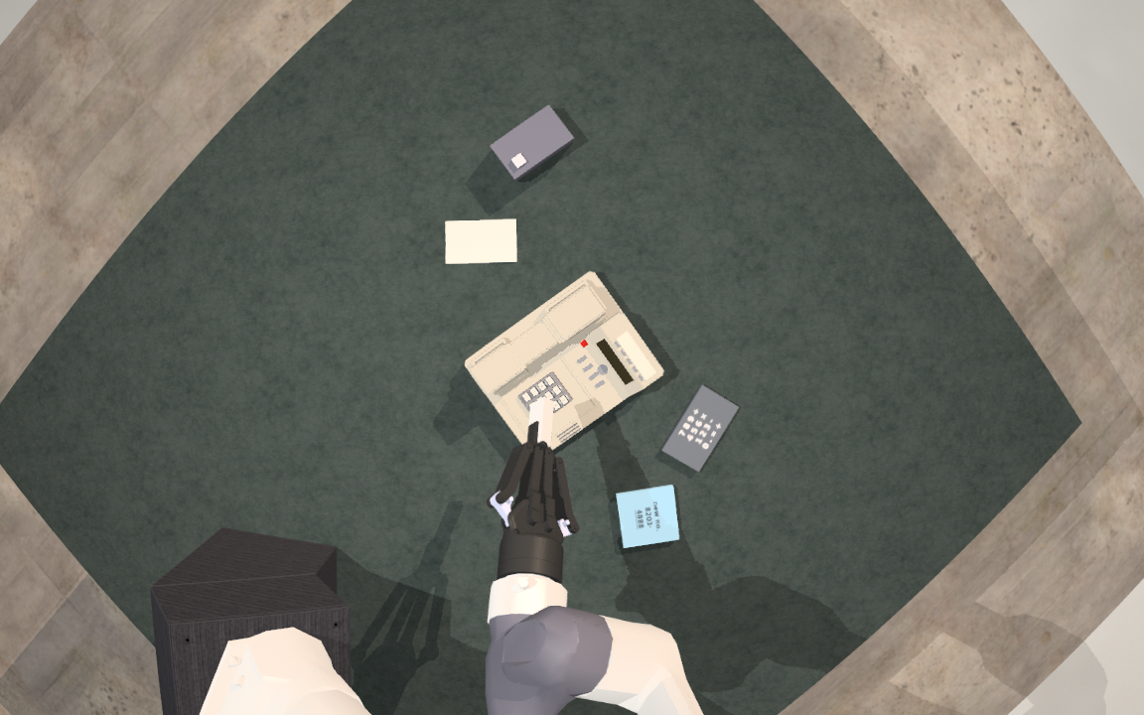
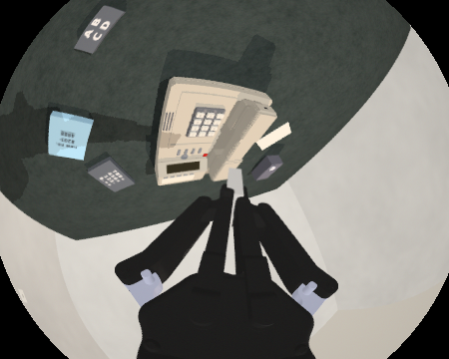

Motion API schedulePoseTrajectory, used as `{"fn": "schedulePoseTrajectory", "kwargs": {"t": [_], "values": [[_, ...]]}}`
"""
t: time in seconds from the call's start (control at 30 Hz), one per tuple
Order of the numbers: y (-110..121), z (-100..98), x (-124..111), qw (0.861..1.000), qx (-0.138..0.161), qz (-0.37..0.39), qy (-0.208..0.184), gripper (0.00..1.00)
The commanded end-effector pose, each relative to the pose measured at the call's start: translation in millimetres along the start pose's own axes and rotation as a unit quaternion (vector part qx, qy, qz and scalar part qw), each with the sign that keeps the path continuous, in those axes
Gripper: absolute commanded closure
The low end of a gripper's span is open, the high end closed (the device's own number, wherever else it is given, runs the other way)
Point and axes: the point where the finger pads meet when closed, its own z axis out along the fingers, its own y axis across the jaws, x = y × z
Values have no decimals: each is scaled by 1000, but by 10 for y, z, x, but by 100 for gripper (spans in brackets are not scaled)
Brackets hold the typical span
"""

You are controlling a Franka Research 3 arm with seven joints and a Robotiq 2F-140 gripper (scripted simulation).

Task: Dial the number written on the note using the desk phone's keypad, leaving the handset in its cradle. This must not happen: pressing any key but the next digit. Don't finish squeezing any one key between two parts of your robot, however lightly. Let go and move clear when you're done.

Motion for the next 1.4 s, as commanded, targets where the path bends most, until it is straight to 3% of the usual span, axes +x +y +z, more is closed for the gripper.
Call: {"fn": "schedulePoseTrajectory", "kwargs": {"t": [0.0, 0.27, 0.93, 1.37], "values": [[-18, -8, 27, 1000, 2, -1, 2, 100], [-58, 49, 77, 1000, 2, -1, 2, 100], [-328, 431, 405, 1000, 2, -1, 2, 100], [-357, 470, 439, 1000, 2, -1, 2, 100]]}}
